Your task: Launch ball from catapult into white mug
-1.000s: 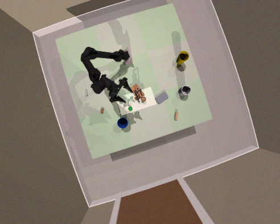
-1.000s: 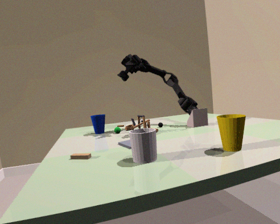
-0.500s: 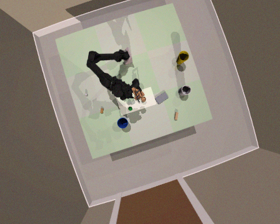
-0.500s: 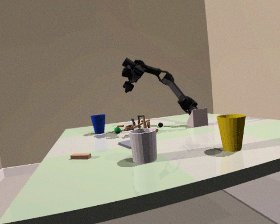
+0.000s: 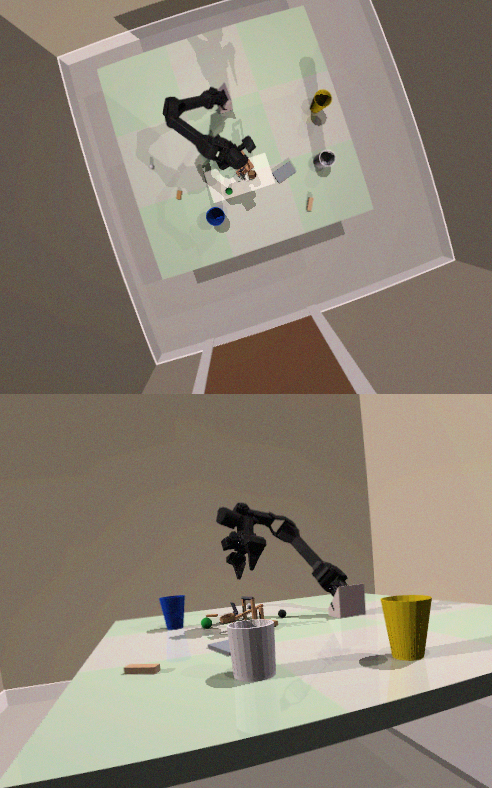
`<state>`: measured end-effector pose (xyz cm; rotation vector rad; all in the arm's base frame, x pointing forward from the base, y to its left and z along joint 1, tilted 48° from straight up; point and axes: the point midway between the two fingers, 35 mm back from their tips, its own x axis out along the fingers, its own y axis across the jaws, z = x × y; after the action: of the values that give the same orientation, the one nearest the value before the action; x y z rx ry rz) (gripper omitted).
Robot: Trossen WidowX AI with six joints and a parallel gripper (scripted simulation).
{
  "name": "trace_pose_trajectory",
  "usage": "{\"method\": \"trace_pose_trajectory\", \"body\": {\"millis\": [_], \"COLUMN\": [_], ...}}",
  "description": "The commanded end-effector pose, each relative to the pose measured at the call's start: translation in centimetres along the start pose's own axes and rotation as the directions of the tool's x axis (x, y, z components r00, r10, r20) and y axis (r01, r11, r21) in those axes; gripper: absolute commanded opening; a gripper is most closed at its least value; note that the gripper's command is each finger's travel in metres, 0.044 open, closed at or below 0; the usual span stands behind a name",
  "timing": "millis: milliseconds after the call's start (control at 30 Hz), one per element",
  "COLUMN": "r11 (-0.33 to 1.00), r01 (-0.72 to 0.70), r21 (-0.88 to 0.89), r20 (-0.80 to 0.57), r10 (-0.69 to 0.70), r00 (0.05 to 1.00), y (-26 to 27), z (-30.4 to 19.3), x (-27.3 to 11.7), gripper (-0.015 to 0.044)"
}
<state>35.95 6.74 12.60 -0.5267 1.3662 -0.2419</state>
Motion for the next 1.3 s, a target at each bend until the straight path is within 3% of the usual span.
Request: {"method": "trace_pose_trajectory", "body": {"millis": [0,300,600,767,1267], "r11": [0.994,0.952,0.951,0.95,0.95], "r01": [0.099,0.265,0.268,0.27,0.269], "r21": [-0.042,-0.154,-0.157,-0.157,-0.157], "r20": [-0.114,-0.256,-0.257,-0.257,-0.256], "r10": [-0.103,-0.298,-0.301,-0.303,-0.303], "r00": [0.988,0.92,0.918,0.918,0.918], "y": [0.1,-0.6,-0.5,-1.8,-2.3], "z": [-1.7,-4.4,-4.8,-5.9,-6.2], "x": [1.8,3.6,3.8,7.7,9.3], "gripper": [0.044,0.044,0.044,0.044,0.044]}}
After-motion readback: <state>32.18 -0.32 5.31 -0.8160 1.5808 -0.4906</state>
